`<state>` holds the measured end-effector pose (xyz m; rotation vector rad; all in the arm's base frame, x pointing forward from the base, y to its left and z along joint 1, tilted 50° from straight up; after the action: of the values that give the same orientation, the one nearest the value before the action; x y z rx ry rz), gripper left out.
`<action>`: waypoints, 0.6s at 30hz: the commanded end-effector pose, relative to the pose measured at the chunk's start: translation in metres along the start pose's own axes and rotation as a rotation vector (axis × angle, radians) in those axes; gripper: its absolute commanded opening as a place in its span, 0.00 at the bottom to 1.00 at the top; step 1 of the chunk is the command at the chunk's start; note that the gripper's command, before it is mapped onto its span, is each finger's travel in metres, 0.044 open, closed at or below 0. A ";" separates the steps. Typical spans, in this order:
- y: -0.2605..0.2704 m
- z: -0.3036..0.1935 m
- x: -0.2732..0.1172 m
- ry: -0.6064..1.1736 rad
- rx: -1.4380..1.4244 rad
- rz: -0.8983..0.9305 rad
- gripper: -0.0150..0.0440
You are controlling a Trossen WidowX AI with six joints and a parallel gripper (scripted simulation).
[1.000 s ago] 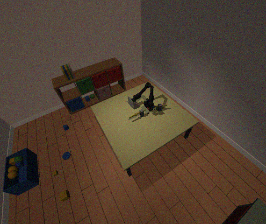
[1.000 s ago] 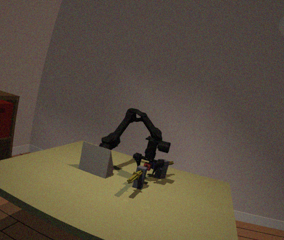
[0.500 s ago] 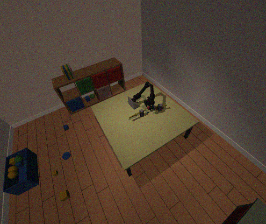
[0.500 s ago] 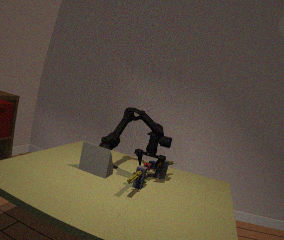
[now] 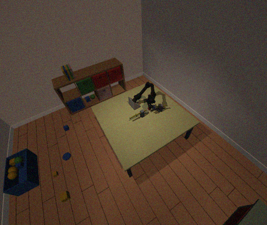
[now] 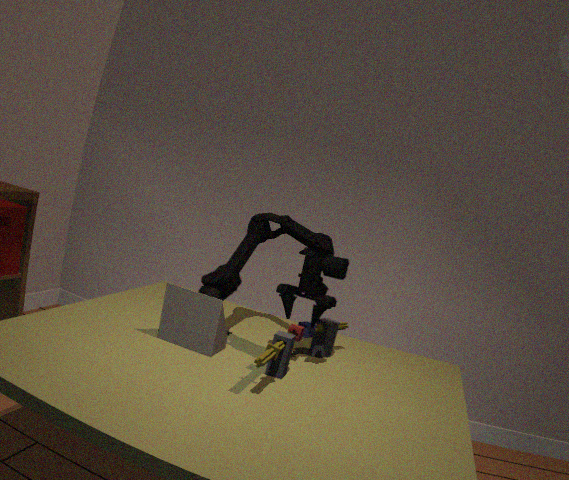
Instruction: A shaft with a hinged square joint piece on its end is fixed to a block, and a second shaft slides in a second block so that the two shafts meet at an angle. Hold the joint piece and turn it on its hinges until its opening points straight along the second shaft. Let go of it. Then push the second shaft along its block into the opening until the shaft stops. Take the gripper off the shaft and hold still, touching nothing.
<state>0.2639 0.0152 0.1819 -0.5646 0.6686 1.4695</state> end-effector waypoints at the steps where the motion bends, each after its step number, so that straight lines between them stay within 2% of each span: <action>1: -0.001 -0.002 -0.016 0.001 0.135 -0.010 1.00; 18: 0.008 -0.009 -0.084 -0.041 0.688 -0.051 1.00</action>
<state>0.2586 -0.0429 0.2297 -0.0836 1.0081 1.1482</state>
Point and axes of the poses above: the point midway between the two fingers, 35 mm back from their tips, its own x axis out along the fingers, its own y axis across the jaws, z = x × y, the point moved 8 cm from there along -x, back along the fingers, and after that the axes turned 15 degrees about -x, right-handed, at the moved point
